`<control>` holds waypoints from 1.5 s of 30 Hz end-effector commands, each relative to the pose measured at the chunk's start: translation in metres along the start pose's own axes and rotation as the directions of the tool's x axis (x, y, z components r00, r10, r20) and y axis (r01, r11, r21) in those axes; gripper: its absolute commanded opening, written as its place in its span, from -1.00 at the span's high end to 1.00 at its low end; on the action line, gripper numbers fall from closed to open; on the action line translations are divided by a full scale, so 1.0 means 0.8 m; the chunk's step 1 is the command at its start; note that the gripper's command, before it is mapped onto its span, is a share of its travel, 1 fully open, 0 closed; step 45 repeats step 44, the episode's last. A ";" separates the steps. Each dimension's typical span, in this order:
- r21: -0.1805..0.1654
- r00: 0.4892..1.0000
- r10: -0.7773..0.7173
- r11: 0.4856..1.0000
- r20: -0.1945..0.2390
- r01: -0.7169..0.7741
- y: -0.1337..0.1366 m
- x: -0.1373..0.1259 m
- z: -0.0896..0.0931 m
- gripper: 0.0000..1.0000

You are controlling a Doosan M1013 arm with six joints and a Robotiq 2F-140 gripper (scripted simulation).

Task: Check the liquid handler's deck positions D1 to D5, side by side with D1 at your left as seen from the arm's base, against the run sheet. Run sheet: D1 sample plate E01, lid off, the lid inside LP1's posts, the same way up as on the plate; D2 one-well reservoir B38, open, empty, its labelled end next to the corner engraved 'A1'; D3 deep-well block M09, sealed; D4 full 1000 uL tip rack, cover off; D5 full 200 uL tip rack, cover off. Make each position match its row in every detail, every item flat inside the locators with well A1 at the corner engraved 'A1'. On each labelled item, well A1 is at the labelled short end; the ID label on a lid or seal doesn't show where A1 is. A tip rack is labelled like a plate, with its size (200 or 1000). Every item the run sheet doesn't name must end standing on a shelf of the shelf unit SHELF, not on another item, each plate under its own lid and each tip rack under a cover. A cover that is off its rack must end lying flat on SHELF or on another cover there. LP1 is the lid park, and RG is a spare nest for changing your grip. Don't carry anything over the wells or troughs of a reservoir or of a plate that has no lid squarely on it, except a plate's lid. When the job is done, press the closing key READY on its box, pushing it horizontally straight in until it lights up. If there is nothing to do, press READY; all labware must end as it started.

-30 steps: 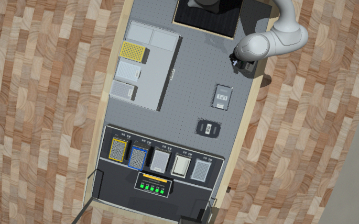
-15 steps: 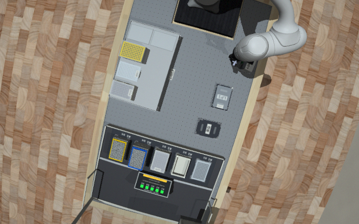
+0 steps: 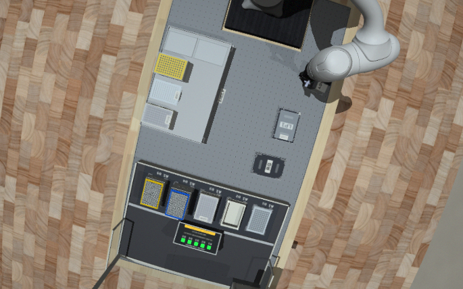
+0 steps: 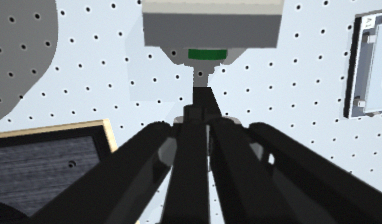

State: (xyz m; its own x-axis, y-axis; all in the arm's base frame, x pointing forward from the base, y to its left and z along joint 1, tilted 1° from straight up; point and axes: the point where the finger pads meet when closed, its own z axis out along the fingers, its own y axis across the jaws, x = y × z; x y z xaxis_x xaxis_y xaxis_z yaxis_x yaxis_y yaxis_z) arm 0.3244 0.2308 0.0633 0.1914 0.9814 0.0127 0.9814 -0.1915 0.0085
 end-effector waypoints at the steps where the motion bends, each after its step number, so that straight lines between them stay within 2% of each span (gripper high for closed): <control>1: -0.007 1.000 0.000 1.000 0.001 0.000 0.004 0.010 -0.001 0.80; 10: -0.007 1.000 0.000 1.000 0.001 0.000 0.004 0.029 -0.001 0.80; 45: -0.006 1.000 0.000 1.000 0.001 0.000 0.003 0.040 -0.001 0.80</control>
